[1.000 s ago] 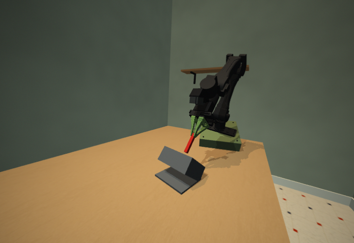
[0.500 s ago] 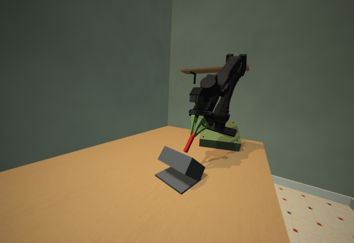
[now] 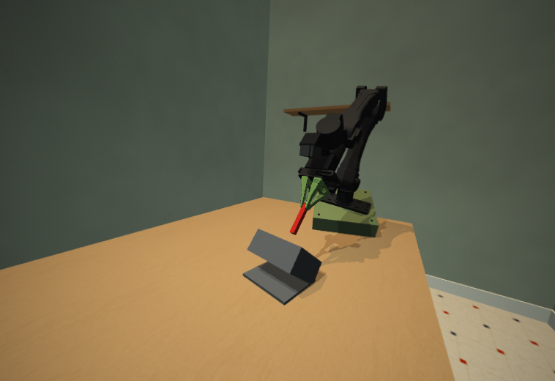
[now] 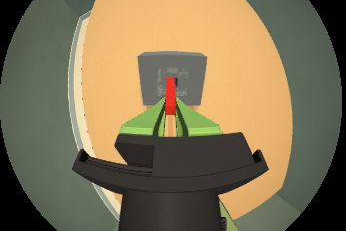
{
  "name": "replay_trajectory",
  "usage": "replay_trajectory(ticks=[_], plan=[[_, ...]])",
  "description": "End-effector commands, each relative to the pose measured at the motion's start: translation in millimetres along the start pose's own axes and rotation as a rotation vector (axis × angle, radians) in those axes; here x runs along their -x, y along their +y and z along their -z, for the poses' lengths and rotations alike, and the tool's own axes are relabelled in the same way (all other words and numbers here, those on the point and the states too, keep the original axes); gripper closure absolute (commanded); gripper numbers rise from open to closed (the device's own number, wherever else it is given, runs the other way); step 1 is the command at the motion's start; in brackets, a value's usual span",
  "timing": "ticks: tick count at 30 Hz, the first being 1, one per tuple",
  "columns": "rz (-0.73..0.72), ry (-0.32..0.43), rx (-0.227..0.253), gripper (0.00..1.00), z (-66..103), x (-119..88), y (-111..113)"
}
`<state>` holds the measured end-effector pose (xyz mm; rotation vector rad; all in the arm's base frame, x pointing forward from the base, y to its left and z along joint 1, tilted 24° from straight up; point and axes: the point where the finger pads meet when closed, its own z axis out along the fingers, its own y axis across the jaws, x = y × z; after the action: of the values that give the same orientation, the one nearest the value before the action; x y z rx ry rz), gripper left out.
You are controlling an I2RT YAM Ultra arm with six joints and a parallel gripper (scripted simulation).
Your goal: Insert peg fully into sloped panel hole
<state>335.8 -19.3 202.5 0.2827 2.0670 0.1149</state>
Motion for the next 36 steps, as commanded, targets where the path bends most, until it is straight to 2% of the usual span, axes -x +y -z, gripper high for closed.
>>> replay_trajectory(ticks=[1,15,36], plan=[[-0.005,0.013,-0.006,1.00,5.0,-10.8,-3.4],[-0.005,0.013,-0.006,1.00,8.8,-14.1,-5.0],[-0.005,0.013,-0.006,1.00,-14.5,-16.7,-6.1]])
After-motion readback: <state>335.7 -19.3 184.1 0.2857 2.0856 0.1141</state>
